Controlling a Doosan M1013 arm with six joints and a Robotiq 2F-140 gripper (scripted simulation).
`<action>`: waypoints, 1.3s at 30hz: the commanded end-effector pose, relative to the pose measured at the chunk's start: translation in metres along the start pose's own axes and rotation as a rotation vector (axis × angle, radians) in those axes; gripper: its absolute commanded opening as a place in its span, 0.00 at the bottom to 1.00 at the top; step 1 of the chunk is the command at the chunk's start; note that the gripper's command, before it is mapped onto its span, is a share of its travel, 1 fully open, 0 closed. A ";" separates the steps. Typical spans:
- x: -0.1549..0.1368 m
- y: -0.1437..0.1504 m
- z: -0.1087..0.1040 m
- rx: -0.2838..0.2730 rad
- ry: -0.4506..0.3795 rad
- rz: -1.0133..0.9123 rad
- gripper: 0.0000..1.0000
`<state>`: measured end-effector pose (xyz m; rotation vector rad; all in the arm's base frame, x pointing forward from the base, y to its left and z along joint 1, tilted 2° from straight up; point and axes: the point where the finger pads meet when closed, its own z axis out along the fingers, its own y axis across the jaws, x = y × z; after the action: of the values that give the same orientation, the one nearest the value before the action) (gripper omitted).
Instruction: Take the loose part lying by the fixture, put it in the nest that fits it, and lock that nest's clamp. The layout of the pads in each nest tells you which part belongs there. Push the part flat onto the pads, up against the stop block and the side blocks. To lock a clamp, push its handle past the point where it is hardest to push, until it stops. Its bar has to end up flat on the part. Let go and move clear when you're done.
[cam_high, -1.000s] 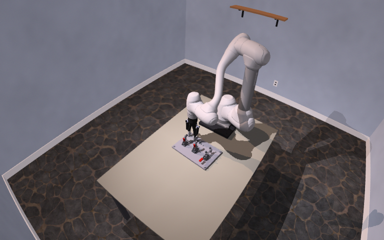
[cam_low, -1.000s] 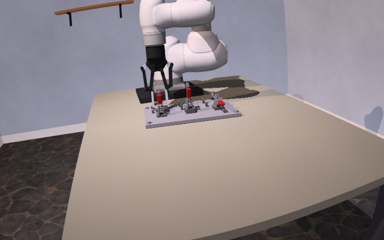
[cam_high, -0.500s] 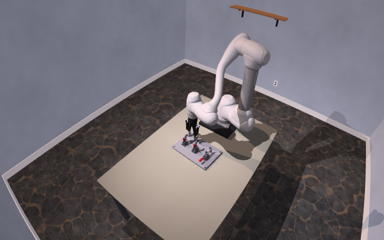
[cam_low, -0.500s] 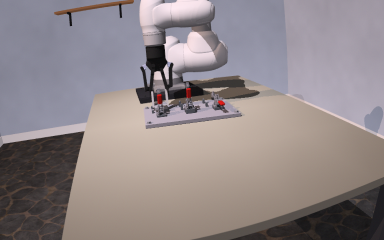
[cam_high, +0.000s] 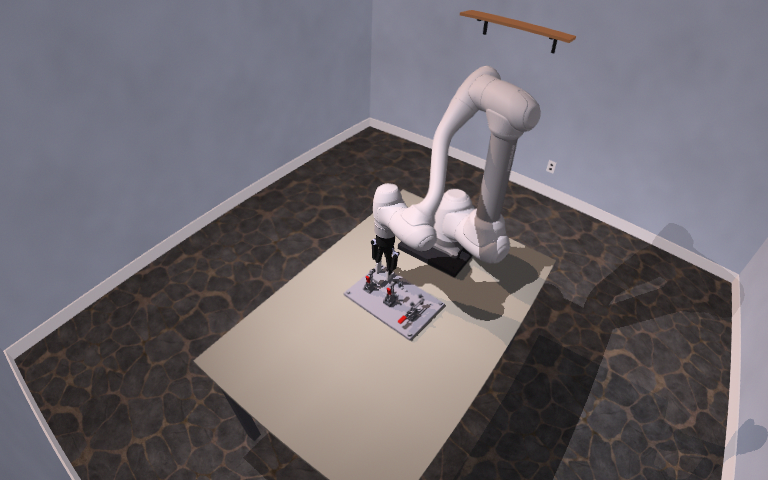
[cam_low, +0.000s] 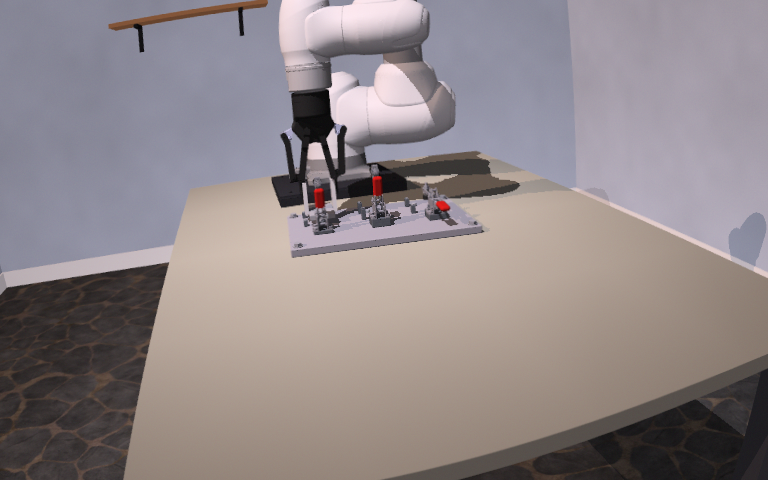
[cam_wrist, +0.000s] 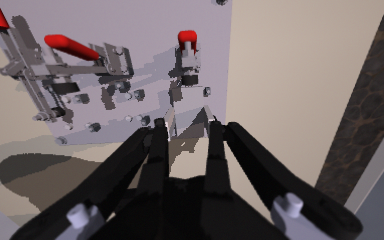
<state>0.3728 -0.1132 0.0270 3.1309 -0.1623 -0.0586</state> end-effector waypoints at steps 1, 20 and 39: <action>0.001 -0.001 0.001 0.003 0.003 0.007 0.10; 0.001 -0.001 0.001 0.003 0.003 0.007 0.10; 0.001 0.000 0.001 0.003 0.003 0.007 0.10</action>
<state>0.3727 -0.1131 0.0270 3.1309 -0.1623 -0.0587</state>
